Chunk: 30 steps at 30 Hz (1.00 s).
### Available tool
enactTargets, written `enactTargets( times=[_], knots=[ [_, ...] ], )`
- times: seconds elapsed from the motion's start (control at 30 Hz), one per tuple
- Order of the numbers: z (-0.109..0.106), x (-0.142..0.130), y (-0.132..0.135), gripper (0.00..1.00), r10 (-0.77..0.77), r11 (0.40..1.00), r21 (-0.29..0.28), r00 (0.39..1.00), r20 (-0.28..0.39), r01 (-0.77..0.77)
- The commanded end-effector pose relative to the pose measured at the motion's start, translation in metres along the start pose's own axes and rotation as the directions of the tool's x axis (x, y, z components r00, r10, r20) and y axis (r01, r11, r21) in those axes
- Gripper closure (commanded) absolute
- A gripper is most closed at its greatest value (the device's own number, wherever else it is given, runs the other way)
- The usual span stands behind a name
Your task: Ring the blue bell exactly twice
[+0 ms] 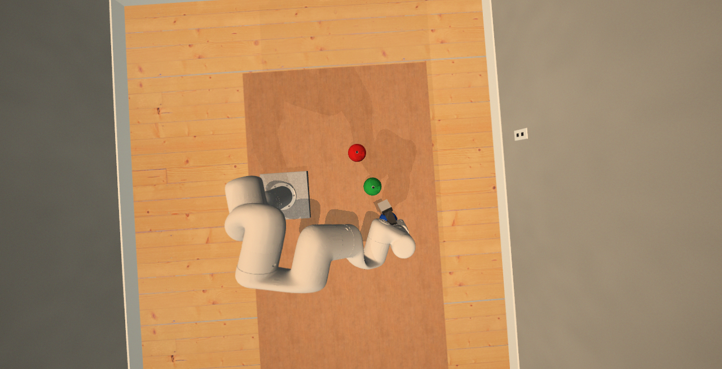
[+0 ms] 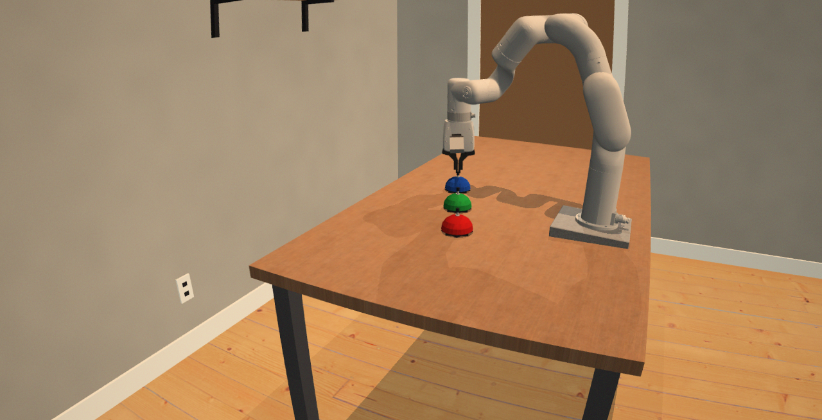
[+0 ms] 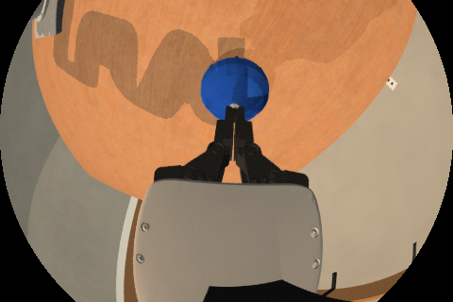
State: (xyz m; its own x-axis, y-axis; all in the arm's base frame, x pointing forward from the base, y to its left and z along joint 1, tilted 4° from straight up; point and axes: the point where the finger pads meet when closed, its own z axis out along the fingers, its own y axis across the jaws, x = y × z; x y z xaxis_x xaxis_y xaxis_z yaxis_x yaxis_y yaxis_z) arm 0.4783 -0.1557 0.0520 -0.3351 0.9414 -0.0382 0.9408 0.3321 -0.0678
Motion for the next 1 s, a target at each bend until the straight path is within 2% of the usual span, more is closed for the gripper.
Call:
enactTargets(
  times=[0.0, 0.97],
  knots=[
    [-0.0013, -0.0008, 0.0012, 1.00, 0.000, 1.000, -0.004, 1.000, 0.002, 0.000],
    [0.0020, -0.0008, 0.0012, 1.00, 0.000, 1.000, -0.004, 1.000, 0.002, 0.000]
  ],
)
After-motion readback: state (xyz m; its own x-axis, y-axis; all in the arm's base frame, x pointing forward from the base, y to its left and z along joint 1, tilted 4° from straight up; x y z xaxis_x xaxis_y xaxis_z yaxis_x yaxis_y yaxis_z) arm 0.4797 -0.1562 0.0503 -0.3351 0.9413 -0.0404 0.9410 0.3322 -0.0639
